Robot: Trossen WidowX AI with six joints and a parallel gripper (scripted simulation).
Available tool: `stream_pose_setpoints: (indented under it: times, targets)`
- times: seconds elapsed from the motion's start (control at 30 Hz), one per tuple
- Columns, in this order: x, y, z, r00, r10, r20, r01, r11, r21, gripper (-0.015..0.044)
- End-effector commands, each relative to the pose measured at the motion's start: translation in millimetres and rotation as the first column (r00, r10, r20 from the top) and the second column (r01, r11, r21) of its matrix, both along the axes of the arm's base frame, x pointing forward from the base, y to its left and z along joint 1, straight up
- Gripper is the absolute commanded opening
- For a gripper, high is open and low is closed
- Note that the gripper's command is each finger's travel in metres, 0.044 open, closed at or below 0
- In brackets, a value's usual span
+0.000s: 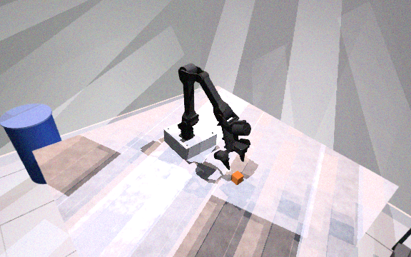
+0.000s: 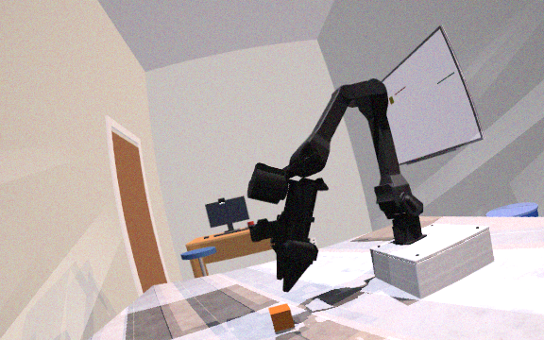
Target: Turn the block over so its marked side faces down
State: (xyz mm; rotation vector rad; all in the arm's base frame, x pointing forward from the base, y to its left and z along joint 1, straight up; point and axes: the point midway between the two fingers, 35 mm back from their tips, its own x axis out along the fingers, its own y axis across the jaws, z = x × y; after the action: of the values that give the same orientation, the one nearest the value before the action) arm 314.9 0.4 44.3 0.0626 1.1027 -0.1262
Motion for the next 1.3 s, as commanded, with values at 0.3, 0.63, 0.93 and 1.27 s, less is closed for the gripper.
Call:
stream_pose_setpoints:
  times: [0.3, 0.63, 0.93, 1.27]
  targets:
    - [31, -3, 23, 0.910, 0.008, -0.415, 0.021, 0.998, 0.066, 0.0440]
    - [30, -5, 23, 0.907, 0.008, -0.421, 0.022, 0.998, 0.067, 0.0440]
    - [31, -5, -12, 0.907, 0.008, -0.421, 0.022, 0.998, 0.067, 0.0440]
    - [32, -5, -28, 0.907, 0.008, -0.421, 0.022, 0.998, 0.067, 0.0440]
